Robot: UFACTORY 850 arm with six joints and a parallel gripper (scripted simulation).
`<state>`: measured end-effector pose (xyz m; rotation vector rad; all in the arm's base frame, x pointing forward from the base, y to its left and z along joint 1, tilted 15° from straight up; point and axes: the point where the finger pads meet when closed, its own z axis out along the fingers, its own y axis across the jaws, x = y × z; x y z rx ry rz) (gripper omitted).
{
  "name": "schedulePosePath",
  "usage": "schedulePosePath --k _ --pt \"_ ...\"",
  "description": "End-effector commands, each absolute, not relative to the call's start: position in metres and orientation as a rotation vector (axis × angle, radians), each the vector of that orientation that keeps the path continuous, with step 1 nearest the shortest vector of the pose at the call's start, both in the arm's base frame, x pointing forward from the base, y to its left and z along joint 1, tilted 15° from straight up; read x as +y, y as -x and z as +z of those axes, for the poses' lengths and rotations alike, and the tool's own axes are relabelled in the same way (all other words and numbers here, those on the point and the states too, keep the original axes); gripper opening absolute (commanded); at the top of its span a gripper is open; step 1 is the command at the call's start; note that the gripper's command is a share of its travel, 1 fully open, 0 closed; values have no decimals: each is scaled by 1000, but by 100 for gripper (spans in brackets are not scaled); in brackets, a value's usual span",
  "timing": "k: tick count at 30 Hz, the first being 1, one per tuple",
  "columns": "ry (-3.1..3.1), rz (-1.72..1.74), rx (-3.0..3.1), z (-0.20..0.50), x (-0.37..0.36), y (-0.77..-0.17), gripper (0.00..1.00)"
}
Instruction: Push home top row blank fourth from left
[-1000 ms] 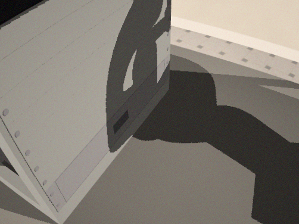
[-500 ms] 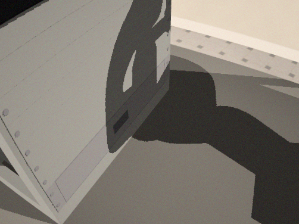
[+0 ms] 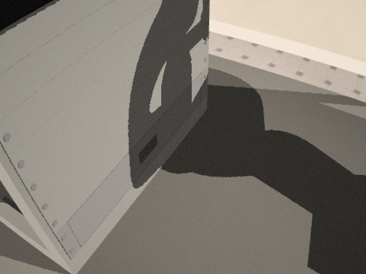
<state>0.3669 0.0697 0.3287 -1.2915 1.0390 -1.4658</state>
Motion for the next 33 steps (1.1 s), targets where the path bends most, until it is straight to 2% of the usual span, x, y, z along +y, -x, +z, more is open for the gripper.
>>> schedulePosePath --k 1,6,7,33 --pt "1290 -1466 1038 329 70 -367 100" --pt "1290 -1466 1038 329 70 -367 100" --pt "1290 -1466 1038 329 70 -367 0" --pt "1290 -1466 1038 329 70 -367 0"
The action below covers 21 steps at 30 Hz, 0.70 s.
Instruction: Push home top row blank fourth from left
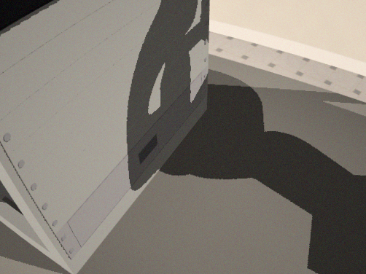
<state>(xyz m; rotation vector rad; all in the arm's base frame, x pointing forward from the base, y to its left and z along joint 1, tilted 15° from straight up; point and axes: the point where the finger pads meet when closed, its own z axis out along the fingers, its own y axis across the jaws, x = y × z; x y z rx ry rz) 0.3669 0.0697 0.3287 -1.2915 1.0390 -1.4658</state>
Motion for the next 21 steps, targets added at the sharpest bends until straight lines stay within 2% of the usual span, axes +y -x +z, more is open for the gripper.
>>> schedulePosePath --k 1,15,21 --pt "1290 -1466 1038 329 70 -367 0" --pt "1290 -1466 1038 337 65 -373 0" --pt "1290 -1466 1038 361 49 -391 0"
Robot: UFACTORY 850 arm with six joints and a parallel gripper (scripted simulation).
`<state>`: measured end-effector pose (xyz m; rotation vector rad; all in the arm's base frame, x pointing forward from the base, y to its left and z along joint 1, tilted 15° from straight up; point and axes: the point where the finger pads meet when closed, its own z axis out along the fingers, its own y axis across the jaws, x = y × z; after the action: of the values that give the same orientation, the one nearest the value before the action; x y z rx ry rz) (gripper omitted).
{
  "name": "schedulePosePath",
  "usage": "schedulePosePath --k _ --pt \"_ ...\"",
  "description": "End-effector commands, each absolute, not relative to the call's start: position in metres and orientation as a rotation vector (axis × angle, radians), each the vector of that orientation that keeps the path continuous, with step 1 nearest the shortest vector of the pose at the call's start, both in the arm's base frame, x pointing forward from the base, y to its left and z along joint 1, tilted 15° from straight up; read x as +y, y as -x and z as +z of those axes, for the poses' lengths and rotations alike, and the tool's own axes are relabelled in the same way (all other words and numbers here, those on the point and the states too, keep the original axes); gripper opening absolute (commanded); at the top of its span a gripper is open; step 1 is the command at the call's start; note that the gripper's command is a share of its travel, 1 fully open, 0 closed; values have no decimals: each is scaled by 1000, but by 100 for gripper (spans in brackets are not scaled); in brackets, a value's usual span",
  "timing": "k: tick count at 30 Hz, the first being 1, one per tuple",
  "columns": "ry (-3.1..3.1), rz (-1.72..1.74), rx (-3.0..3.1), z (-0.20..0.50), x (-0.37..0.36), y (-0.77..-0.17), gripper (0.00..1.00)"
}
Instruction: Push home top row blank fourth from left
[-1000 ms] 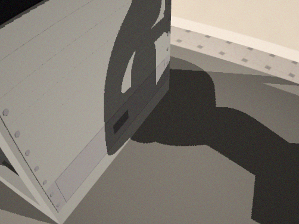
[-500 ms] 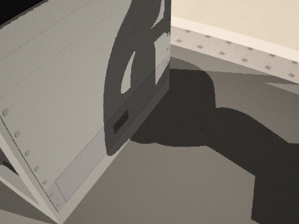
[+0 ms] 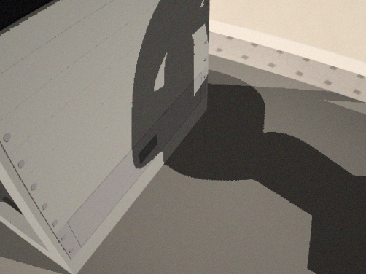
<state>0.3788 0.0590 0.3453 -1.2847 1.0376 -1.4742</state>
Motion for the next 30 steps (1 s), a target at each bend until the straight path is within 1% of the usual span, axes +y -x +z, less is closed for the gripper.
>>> schedulePosePath --k 1,12,22,30 --pt "1290 -1466 1038 364 47 -394 0" --pt "1290 -1466 1038 371 42 -404 0" --pt "1290 -1466 1038 376 41 -450 0" --pt "1290 -1466 1038 376 41 -452 0"
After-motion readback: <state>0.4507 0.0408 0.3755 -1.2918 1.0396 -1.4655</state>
